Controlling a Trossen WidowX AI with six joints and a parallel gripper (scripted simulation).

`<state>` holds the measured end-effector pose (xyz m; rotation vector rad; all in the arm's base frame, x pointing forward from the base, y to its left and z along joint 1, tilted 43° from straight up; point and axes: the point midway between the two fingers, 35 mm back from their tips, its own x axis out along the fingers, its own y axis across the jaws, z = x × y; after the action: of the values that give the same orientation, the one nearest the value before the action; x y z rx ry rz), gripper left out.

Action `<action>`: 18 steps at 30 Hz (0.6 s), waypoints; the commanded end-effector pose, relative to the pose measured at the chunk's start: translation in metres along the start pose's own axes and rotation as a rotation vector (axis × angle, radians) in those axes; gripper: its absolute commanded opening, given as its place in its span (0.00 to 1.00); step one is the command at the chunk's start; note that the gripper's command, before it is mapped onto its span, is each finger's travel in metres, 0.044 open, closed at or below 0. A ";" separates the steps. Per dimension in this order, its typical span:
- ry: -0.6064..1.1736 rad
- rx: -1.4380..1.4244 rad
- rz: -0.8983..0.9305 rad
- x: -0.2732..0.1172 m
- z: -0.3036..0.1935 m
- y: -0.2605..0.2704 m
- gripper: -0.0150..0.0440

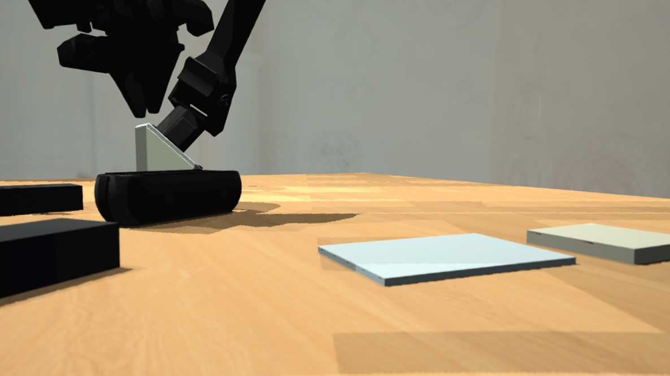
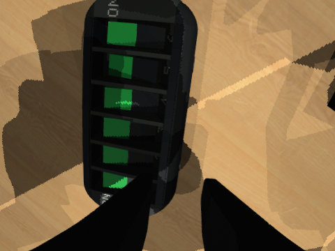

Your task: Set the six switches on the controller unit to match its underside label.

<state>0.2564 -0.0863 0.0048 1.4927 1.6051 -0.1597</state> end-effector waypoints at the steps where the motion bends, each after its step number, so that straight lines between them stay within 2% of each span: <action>1: 0.000 0.000 0.000 0.000 0.000 0.000 0.57; 11: 0.000 0.000 0.000 0.000 0.000 0.000 1.00; 13: 0.000 0.000 0.000 0.000 0.000 0.000 1.00; 15: -0.001 0.000 -0.001 -0.008 0.001 0.002 0.91; 18: -0.002 0.001 -0.002 -0.046 0.001 0.009 0.78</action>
<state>0.2558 -0.0946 0.0181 1.5018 1.6268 -0.1564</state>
